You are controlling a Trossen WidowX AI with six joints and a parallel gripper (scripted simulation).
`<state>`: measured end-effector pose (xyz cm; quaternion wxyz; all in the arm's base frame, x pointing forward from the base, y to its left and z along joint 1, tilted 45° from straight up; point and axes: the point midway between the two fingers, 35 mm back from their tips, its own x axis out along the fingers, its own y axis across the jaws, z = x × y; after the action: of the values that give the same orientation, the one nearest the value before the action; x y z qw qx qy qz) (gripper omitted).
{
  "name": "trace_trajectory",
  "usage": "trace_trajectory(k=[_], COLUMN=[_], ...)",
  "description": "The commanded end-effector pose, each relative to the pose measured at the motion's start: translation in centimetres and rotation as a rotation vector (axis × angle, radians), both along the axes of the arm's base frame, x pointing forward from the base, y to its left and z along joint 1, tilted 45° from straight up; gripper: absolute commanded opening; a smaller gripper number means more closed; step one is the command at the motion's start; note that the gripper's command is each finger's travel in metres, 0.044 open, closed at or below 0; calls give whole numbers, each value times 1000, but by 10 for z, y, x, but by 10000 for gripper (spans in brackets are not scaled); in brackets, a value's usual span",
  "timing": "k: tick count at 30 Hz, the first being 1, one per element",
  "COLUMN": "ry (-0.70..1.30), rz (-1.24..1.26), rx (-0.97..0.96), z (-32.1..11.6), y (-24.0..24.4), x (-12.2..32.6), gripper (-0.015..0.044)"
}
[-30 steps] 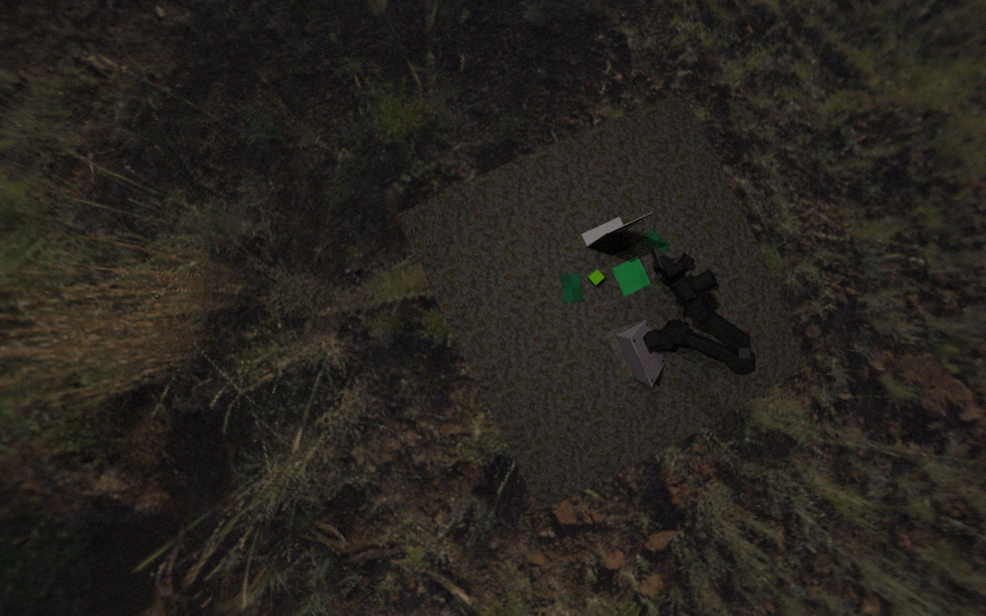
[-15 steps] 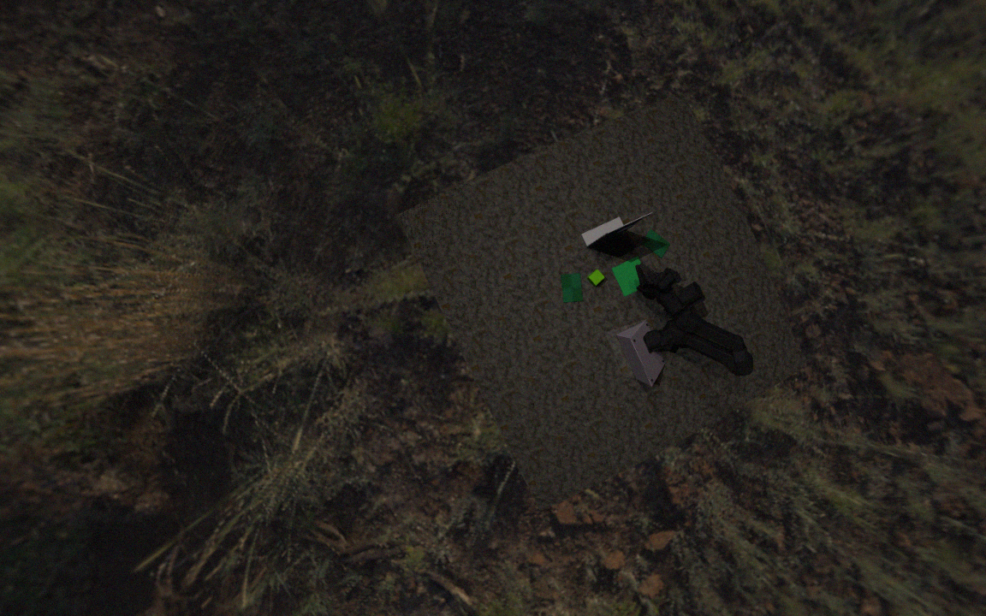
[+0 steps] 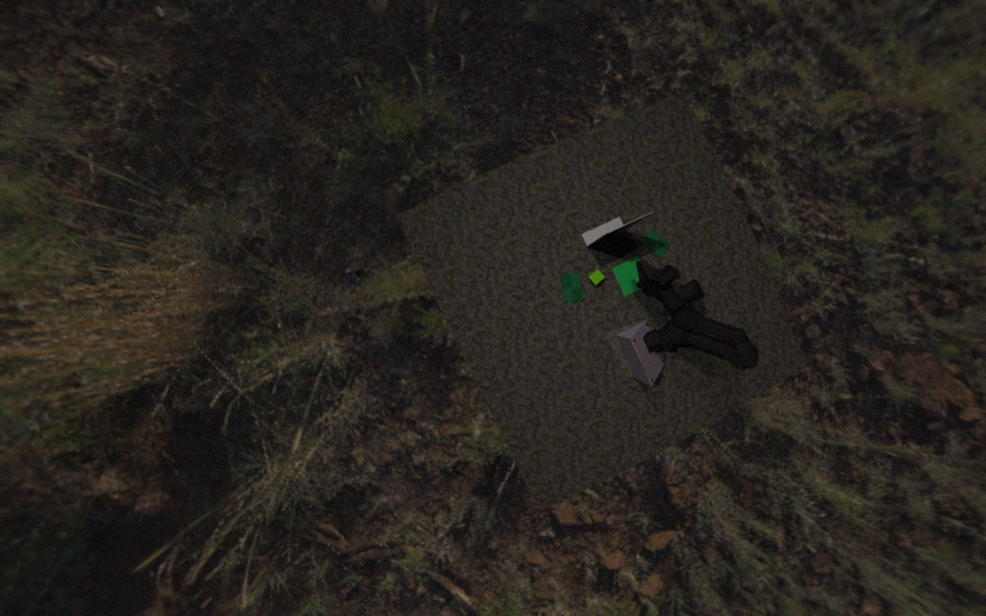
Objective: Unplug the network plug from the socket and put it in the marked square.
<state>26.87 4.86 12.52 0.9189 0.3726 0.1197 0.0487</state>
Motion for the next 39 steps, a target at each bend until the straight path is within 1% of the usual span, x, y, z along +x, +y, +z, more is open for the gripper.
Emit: trace_trajectory(k=[1, 22, 39], ry=[5, -17, -18], rz=[0, -2, -3], rx=[7, 12, 11], z=[-1, -6, -5], y=[0, 0, -1], x=[7, 43, 62], gripper=[156, 156, 156])
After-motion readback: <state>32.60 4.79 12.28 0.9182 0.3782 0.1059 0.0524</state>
